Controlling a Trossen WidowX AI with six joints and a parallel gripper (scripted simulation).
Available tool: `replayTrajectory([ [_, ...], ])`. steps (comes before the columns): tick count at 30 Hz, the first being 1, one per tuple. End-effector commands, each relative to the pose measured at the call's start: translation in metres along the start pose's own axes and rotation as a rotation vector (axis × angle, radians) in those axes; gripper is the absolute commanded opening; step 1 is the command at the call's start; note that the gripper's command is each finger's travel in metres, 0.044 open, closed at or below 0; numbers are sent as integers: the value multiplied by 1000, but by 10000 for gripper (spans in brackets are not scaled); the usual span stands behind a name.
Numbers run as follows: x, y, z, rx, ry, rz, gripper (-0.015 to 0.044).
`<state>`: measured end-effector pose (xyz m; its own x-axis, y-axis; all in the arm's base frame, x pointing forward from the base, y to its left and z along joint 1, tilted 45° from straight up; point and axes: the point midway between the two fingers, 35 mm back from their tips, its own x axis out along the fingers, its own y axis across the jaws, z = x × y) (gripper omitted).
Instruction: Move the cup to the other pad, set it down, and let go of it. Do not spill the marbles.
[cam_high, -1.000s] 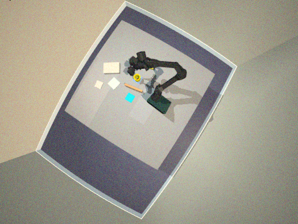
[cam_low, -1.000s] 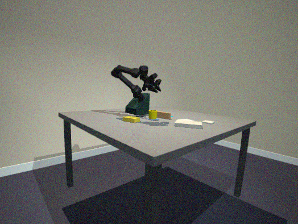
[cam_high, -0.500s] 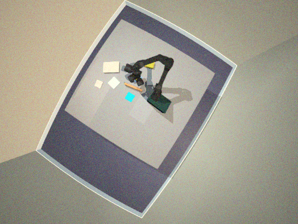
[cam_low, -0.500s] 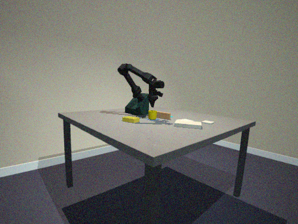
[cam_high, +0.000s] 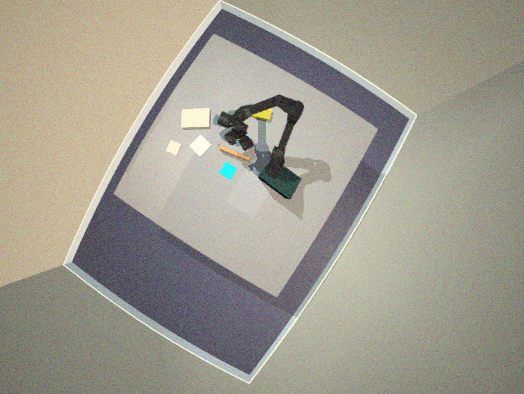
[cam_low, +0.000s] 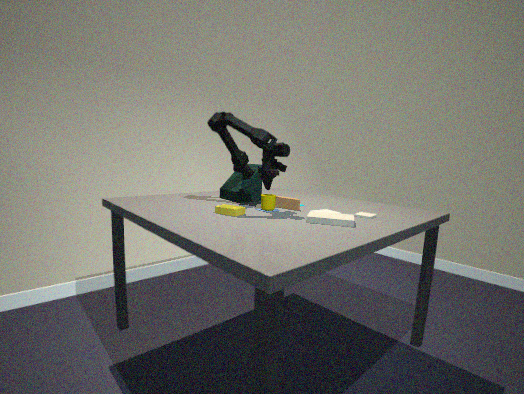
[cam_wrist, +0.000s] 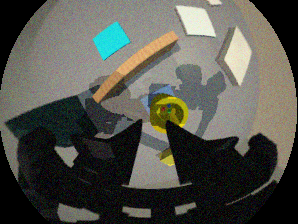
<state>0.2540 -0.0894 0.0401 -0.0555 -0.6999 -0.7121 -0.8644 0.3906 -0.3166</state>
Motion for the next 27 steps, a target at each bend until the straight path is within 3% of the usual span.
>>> replayTrajectory([
  [1,8,1,0,-10,7,5,167],
  [27,51,1,-1,-10,8,4,167],
])
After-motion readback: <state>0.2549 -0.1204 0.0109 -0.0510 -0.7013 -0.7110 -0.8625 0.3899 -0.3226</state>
